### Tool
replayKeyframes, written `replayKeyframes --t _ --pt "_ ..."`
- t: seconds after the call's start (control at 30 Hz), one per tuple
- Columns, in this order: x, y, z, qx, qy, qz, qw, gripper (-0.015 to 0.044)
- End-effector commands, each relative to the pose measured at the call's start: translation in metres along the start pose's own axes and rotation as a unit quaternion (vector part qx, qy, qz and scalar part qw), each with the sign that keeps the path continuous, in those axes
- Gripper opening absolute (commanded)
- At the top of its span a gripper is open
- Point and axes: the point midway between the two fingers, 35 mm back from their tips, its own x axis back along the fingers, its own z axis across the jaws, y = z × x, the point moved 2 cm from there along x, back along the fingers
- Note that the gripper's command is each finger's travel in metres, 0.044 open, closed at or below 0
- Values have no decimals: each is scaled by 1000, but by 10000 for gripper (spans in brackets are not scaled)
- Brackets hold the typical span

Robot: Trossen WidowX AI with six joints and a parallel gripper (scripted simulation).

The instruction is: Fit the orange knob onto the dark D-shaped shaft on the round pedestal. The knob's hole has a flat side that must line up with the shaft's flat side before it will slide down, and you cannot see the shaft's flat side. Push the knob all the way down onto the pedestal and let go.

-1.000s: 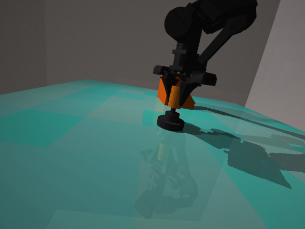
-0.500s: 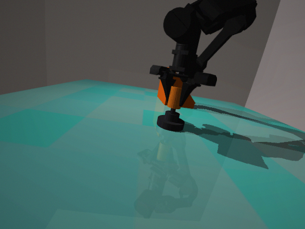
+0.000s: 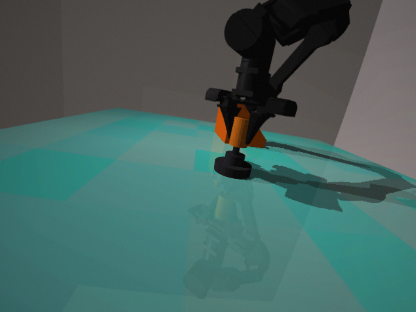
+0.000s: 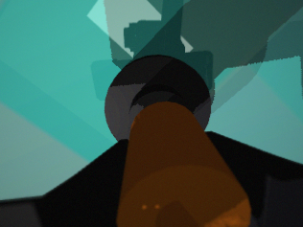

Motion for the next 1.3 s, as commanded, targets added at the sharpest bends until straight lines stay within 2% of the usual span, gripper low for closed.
replayKeyframes --t 0.0,0.27,0.57,0.83,1.07,1.27 --pt "2 -1 0 -37 -2 1 999 0" --pt "1 -1 1 -286 -2 0 958 0" --pt "0 -1 4 -568 -3 0 823 0" --pt "2 -2 3 -773 -2 -1 634 0" --pt "3 -1 2 -903 -2 -1 429 0" --pt "4 1 2 -968 -2 -2 252 0"
